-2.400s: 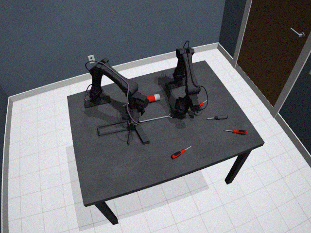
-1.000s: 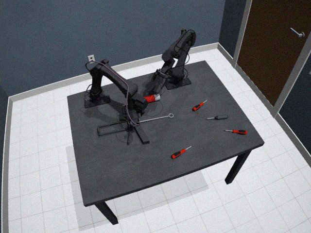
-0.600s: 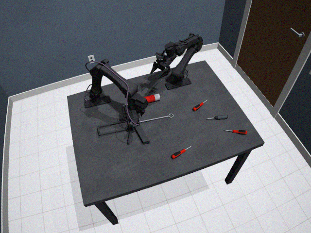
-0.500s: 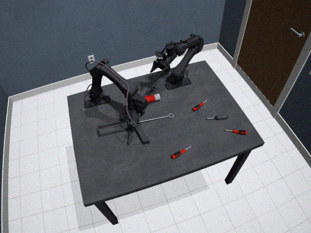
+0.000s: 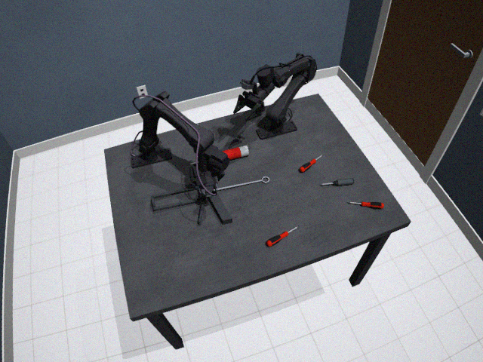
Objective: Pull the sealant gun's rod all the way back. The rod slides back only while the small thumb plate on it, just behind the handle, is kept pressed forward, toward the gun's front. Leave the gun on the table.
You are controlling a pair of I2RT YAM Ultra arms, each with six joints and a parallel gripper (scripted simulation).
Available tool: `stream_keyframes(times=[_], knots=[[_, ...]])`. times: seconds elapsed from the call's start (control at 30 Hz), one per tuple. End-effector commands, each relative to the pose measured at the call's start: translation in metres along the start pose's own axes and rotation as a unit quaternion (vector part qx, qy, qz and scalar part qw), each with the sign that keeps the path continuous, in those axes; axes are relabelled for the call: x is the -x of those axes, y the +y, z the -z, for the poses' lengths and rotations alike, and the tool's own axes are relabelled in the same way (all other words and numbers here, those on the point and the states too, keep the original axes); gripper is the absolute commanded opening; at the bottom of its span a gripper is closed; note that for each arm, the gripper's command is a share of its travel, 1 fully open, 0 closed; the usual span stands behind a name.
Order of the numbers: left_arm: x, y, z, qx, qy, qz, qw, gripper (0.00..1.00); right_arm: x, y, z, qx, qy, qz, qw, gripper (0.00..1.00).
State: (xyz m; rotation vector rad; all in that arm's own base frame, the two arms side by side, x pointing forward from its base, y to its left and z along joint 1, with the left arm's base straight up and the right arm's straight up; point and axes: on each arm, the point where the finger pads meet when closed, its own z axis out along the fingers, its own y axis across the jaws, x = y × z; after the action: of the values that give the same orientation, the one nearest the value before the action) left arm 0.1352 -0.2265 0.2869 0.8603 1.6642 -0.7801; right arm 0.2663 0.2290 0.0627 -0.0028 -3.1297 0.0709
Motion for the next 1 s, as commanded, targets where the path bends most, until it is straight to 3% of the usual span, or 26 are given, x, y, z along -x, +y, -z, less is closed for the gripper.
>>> stream_keyframes(times=[0.0,0.97], knots=[[0.009,-0.002,0.004,-0.003,-0.022,-0.004,1.0,0.66,0.003,-0.007,0.001,-0.001,-0.015,0.0,1.0,1.0],[0.009,-0.002,0.004,-0.003,-0.022,-0.004,1.0,0.66,0.0,-0.011,-0.034,-0.007,-0.008,-0.002,1.0,1.0]])
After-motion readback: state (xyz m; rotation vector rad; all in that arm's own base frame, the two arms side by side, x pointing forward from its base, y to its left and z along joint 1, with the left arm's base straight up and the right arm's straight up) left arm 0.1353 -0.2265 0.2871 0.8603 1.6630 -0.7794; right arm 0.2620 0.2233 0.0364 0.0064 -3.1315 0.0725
